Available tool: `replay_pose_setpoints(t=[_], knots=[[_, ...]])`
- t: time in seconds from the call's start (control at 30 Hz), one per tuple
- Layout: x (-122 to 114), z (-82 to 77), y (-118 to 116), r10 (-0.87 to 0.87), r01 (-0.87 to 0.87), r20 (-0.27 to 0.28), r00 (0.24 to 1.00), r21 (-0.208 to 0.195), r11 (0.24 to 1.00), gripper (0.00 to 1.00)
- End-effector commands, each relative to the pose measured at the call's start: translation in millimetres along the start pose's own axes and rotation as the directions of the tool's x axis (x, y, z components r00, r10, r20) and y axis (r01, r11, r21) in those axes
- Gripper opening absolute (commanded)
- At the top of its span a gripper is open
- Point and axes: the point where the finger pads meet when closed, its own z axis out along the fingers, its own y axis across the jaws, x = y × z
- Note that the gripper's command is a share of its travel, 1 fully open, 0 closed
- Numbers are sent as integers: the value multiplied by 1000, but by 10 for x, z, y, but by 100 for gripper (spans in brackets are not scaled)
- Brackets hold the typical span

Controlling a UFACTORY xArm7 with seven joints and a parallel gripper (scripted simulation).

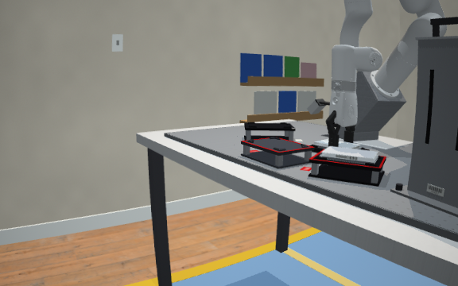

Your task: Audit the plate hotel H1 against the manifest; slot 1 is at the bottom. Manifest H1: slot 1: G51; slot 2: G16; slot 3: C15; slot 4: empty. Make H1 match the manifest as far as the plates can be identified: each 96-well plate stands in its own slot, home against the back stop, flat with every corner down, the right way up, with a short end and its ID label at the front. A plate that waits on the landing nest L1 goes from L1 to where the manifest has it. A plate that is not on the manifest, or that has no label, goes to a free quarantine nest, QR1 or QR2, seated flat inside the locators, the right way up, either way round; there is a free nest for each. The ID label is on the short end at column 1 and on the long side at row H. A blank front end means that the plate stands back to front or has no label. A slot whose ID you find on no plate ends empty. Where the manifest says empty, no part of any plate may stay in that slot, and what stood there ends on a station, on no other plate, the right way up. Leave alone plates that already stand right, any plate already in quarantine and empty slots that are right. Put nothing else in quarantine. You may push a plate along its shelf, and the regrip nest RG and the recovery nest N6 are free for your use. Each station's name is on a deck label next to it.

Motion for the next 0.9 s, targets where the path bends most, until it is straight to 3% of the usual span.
replay_pose_setpoints(t=[0.0, 0.87], knots=[[8, -4, -5, 0, 0, -2, 1000, 1, 1000, 0], [9, -51, -6, 0, 0, -2, 1000, 2, 1000, 0]])
